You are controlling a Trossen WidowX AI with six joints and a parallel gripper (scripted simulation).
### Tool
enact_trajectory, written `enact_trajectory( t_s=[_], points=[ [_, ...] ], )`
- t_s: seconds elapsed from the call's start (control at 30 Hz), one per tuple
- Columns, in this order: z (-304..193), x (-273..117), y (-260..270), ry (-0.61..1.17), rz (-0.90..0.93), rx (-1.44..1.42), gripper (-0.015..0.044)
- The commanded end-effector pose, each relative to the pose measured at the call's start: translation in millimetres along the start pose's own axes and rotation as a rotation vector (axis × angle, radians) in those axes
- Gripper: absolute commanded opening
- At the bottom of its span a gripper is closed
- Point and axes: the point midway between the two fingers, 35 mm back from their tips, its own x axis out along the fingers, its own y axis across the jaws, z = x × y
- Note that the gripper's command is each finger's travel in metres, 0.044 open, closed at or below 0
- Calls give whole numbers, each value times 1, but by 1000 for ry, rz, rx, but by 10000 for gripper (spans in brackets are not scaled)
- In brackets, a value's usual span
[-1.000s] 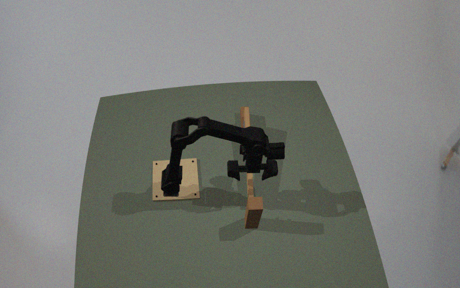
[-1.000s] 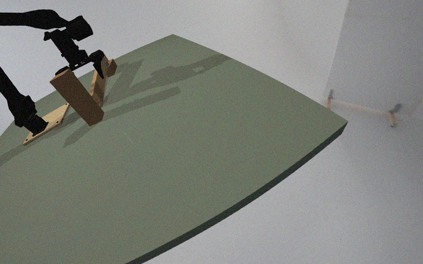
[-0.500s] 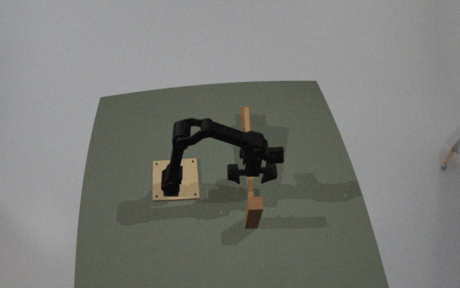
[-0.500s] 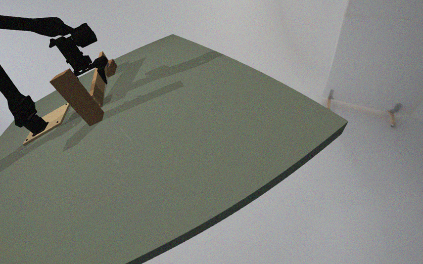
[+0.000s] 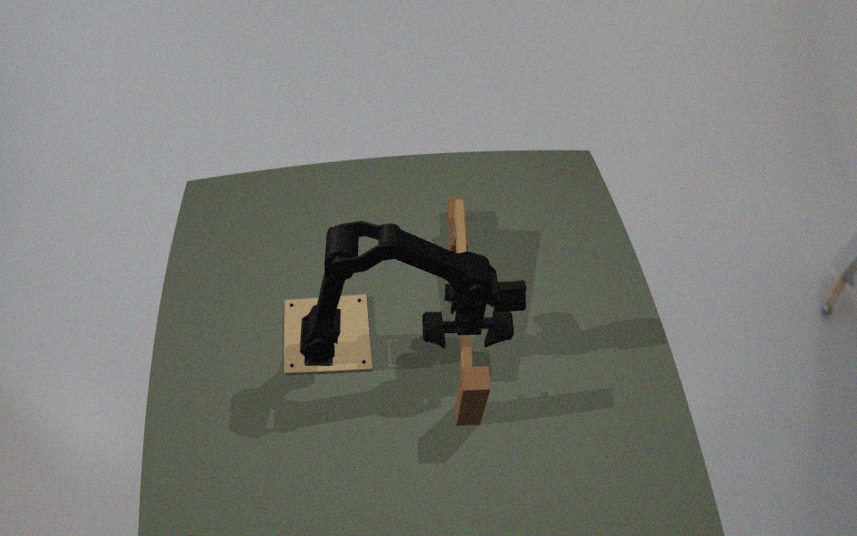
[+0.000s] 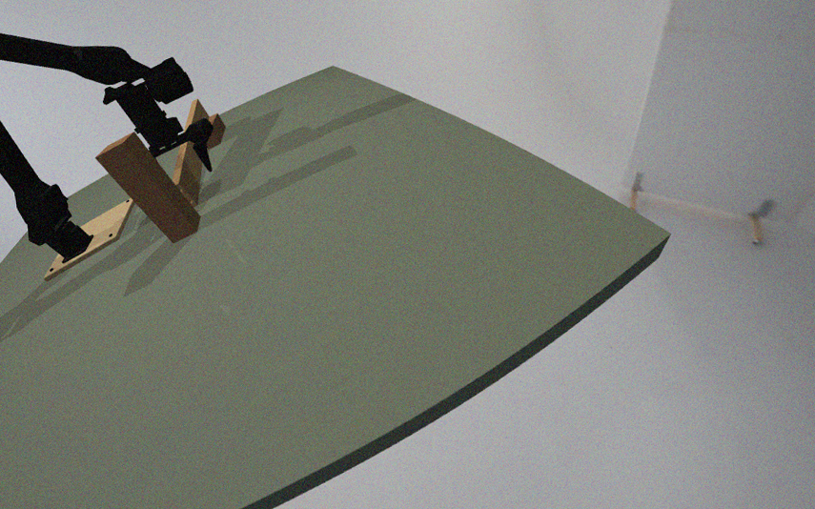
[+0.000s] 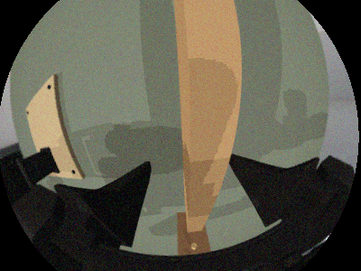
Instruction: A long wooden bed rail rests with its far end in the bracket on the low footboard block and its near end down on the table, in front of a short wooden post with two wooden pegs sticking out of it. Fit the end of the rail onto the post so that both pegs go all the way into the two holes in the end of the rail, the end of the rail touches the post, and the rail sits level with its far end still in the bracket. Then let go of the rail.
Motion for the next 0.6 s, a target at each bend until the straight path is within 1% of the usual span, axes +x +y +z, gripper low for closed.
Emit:
enact_trajectory(
  t_s=[0.0, 0.43, 0.57],
  points=[
    [-1, 2, -1, 6, -4, 4, 387],
    [-1, 2, -1, 6, -4, 4, 46],
    [-1, 2, -1, 6, -4, 4, 20]
  ],
)
